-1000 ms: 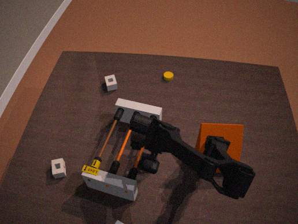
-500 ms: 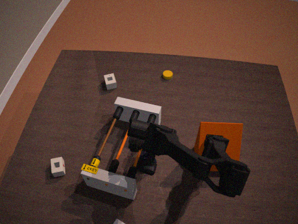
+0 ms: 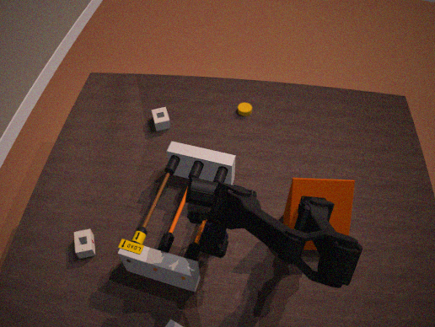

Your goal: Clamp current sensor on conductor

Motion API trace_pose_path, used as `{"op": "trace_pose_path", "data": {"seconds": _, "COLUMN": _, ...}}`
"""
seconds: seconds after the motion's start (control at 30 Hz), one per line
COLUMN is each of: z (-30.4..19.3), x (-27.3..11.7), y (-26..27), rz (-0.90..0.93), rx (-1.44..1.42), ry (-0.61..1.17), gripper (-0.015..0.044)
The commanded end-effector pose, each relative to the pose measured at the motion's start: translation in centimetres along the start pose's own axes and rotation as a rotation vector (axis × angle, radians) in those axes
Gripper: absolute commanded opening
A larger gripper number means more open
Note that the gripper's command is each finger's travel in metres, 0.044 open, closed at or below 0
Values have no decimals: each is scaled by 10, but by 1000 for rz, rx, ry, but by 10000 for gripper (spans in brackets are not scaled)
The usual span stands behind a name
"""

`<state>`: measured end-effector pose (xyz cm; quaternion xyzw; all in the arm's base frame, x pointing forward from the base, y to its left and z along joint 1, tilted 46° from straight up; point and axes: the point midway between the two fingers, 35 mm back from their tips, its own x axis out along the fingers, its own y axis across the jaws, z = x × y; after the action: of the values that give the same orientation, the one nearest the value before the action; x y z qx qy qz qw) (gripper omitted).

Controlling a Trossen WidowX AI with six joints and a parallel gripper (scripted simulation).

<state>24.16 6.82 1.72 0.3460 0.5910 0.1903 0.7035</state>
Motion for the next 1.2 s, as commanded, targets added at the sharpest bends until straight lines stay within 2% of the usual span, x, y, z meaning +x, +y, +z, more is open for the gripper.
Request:
{"op": "trace_pose_path", "data": {"seconds": 0.0, "z": 0, "x": 0, "y": 1, "rz": 1, "rx": -3, "ry": 0, "gripper": 263}}
{"op": "trace_pose_path", "data": {"seconds": 0.6, "z": 0, "x": 0, "y": 1, "rz": 1, "rx": -3, "ry": 0, "gripper": 143}}
{"op": "trace_pose_path", "data": {"seconds": 0.77, "z": -1, "x": -2, "y": -1, "rz": -3, "rx": 8, "ry": 4, "gripper": 11}}
{"op": "trace_pose_path", "data": {"seconds": 0.8, "z": -3, "x": -2, "y": -1, "rz": -3, "rx": 8, "ry": 4, "gripper": 0}}
{"op": "trace_pose_path", "data": {"seconds": 1.17, "z": -37, "x": -13, "y": 1, "rz": -4, "rx": 10, "ry": 6, "gripper": 0}}
